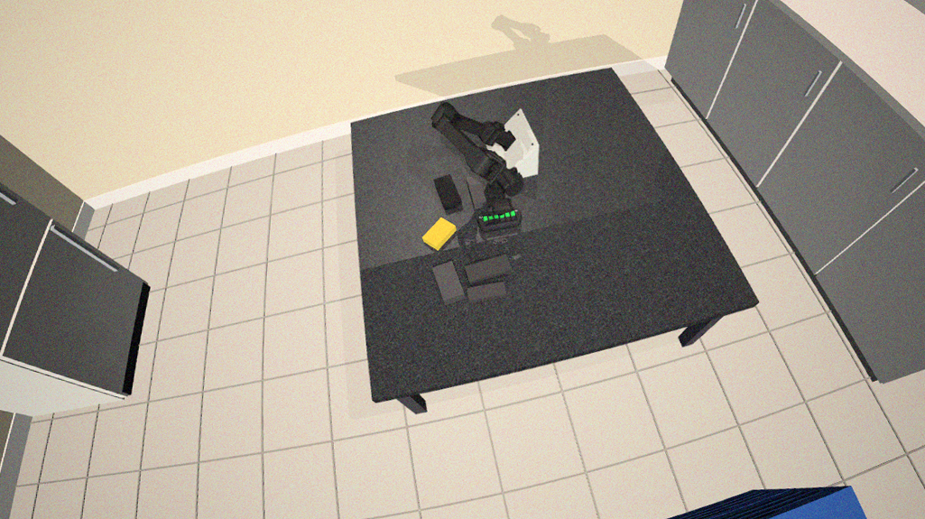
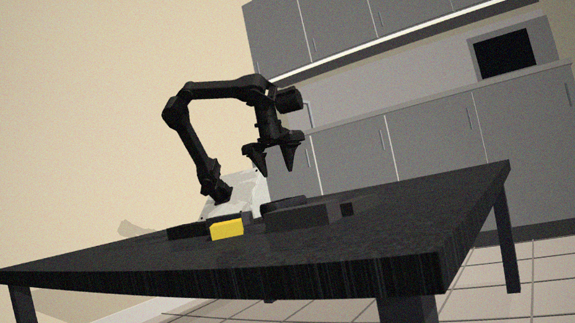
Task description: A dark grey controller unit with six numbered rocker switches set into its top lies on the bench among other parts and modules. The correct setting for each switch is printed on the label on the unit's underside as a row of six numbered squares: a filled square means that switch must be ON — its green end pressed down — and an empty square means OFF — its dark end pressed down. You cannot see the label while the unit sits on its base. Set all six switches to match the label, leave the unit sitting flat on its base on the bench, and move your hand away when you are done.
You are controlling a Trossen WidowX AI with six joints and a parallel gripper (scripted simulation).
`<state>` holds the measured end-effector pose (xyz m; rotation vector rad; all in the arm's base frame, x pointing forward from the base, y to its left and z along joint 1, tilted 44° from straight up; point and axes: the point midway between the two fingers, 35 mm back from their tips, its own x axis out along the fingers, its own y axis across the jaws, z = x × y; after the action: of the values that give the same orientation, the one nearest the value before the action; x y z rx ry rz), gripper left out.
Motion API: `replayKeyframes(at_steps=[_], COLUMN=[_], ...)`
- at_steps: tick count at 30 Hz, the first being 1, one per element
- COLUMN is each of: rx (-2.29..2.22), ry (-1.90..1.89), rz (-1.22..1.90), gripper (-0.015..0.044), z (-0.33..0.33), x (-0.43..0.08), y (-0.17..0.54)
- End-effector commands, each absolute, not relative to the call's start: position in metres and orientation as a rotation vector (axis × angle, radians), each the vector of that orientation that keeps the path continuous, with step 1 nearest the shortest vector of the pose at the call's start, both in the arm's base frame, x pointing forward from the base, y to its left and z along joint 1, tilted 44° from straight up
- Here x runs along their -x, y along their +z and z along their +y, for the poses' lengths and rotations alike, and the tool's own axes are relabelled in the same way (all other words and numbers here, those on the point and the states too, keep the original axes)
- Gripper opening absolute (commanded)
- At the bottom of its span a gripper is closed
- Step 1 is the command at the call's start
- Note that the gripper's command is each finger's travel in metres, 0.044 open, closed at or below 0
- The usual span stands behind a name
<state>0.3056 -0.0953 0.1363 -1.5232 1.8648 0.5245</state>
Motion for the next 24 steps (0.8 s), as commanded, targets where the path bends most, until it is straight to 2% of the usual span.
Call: replayKeyframes(at_steps=[1,15,24], rx=[1.525,1.538,1.538], ry=[0.532,0.574,0.574], rz=[1.864,1.857,1.857], gripper=[0.0361,0.0000,0.0000], z=[-0.099,-0.125,-0.125], x=[-0.300,-0.255,-0.255], y=[0.131,0.092,0.092])
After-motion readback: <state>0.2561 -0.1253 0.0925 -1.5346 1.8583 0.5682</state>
